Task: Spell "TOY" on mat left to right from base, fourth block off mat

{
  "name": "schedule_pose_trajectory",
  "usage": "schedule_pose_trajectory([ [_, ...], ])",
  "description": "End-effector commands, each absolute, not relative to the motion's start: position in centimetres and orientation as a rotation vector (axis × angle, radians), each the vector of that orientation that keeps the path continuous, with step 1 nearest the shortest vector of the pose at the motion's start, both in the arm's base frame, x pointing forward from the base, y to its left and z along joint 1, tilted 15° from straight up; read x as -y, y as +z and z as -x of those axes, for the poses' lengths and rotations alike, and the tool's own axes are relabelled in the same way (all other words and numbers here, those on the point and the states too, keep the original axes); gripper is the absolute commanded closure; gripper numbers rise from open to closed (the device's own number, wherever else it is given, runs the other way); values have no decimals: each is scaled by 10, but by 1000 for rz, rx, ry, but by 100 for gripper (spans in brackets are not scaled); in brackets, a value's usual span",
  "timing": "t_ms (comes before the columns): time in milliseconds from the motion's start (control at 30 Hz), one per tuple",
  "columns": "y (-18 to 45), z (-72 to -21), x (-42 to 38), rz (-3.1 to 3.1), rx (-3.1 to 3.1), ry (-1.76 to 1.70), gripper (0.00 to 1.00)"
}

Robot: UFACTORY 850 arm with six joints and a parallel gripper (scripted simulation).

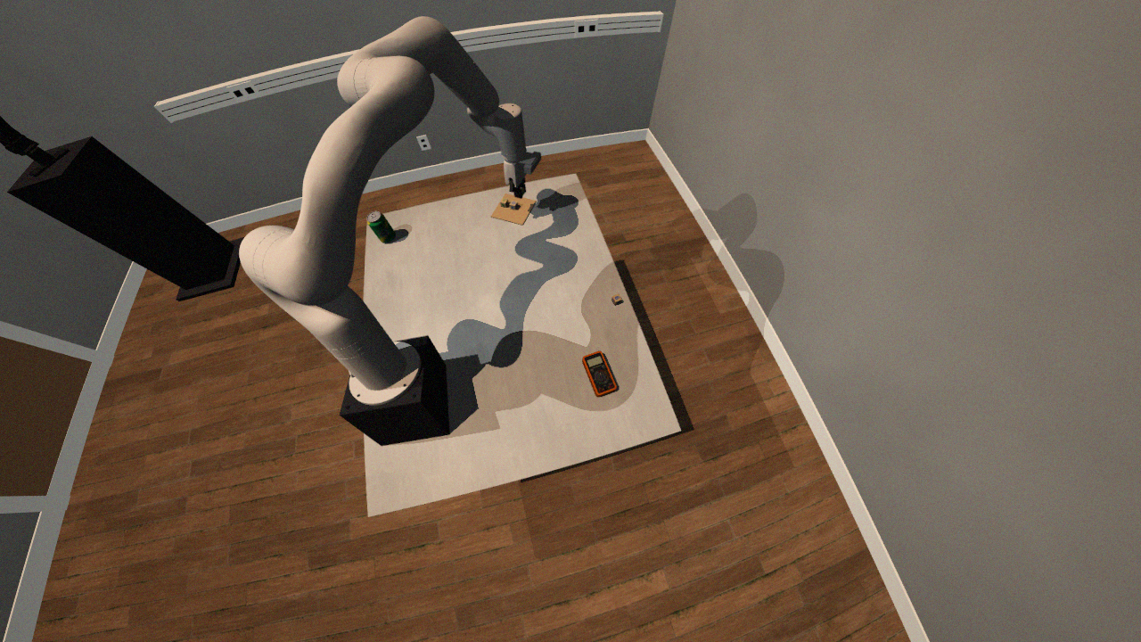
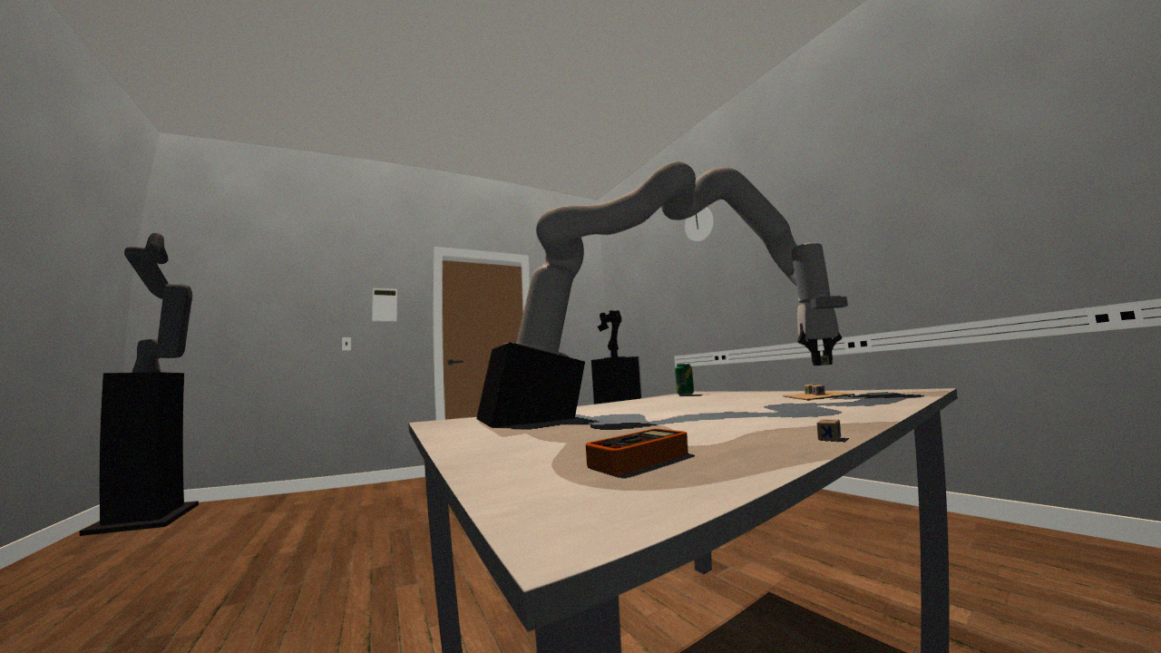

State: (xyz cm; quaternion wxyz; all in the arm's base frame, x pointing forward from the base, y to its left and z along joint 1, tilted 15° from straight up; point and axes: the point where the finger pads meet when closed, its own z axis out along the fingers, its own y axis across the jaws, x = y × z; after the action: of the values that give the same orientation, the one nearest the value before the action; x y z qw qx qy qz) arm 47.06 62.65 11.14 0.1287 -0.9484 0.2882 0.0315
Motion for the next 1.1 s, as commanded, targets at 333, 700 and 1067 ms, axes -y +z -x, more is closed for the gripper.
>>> schedule_pose_trajectory([
  [333,59,-473,-642,2755,-837,90,77],
  [700,38,-473,-648,2755,-837,90,77],
  [1067,37,-473,-648,2755,-837,90,77],
])
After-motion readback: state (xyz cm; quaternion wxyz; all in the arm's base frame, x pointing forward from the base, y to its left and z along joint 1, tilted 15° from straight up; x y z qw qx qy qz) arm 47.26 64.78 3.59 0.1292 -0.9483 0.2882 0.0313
